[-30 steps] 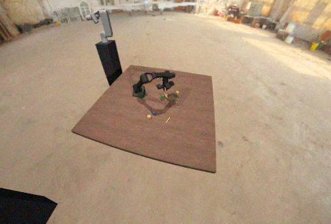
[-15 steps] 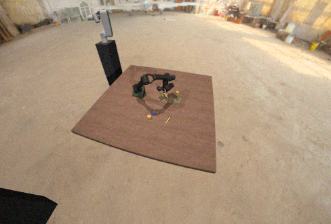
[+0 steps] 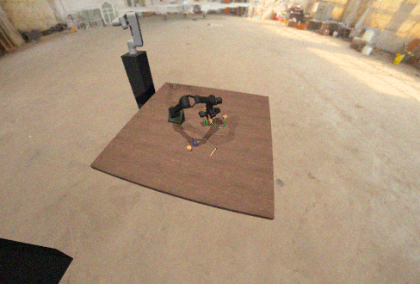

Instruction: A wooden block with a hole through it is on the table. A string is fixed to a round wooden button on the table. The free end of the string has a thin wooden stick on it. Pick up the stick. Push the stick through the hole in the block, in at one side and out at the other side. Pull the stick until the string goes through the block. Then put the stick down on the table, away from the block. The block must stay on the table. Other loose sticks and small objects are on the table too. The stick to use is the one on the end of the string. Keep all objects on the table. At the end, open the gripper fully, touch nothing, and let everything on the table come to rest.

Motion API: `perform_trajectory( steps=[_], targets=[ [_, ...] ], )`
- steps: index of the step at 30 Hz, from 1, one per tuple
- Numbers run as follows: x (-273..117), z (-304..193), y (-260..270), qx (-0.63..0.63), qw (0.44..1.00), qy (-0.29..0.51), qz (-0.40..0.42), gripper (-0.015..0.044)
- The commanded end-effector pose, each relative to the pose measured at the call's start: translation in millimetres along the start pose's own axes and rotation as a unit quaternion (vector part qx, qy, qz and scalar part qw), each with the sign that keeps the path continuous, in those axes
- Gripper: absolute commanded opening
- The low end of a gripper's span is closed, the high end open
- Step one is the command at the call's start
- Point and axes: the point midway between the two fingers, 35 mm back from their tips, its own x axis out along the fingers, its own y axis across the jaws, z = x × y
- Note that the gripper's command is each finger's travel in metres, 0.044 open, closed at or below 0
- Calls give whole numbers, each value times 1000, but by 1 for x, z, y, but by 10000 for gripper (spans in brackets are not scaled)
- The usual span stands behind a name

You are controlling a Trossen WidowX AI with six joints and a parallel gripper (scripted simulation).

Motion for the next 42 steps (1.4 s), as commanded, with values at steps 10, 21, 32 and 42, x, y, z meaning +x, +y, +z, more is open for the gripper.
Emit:
perform_trajectory(
  steps=[10, 21, 32, 42],
  targets=[
    [2, -1, -1, -1, 1000, 0, -1, 72],
    [2, -1, -1, -3, 1000, -3, -1, 0],
    [5, -1, 0, -28, 999, -46, 5, 0],
    [5, 0, 0, -26, 998, -51, 8, 0]
  ],
)
